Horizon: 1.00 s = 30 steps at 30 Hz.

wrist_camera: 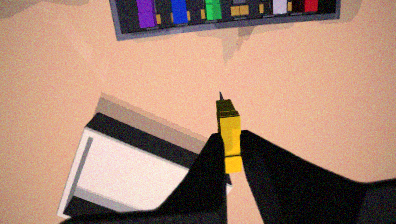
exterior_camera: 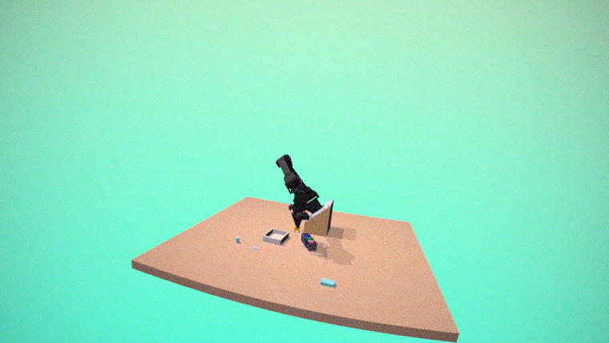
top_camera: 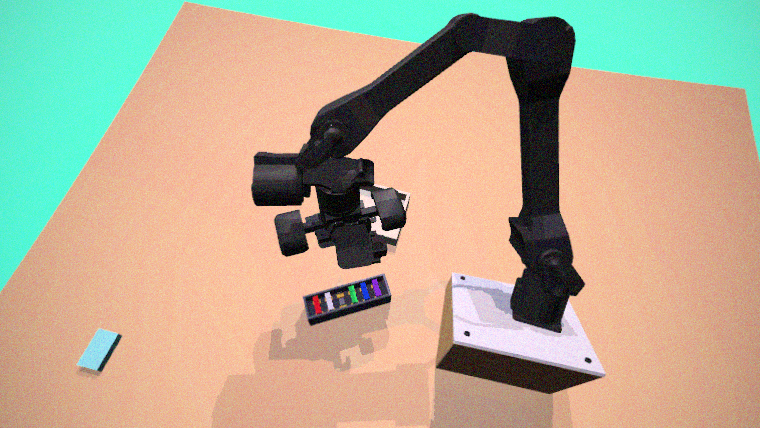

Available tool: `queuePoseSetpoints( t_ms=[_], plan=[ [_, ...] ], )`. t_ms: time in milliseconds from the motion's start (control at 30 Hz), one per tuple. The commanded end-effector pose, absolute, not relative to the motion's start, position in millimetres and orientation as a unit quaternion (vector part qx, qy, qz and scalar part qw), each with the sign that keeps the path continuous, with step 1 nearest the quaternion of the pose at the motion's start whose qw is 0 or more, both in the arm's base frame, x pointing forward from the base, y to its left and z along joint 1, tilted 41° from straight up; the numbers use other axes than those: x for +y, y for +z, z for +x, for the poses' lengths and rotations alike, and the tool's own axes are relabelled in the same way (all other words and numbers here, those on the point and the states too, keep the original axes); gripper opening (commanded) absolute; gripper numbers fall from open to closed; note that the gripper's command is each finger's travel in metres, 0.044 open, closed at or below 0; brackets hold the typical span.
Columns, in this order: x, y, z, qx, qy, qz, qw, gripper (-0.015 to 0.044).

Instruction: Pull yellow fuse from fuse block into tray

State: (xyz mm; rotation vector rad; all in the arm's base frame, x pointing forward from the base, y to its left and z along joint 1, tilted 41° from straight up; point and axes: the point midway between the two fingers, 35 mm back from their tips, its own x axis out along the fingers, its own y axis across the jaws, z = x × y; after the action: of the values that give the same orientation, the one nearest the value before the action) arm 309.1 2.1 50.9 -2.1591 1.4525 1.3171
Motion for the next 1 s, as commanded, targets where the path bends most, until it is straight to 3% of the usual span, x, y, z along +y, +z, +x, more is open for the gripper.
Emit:
queuePoseSetpoints(
  t_ms=[0,433,967],
  plan=[
    [-18,68,311,0.494,0.449,-0.737,0.109,0.0],
    [-85,125,300,0.501,0.441,-0.738,0.101,0.0],
    [-98,112,302,0.501,0.44,-0.738,0.1,0.0]
  ],
)
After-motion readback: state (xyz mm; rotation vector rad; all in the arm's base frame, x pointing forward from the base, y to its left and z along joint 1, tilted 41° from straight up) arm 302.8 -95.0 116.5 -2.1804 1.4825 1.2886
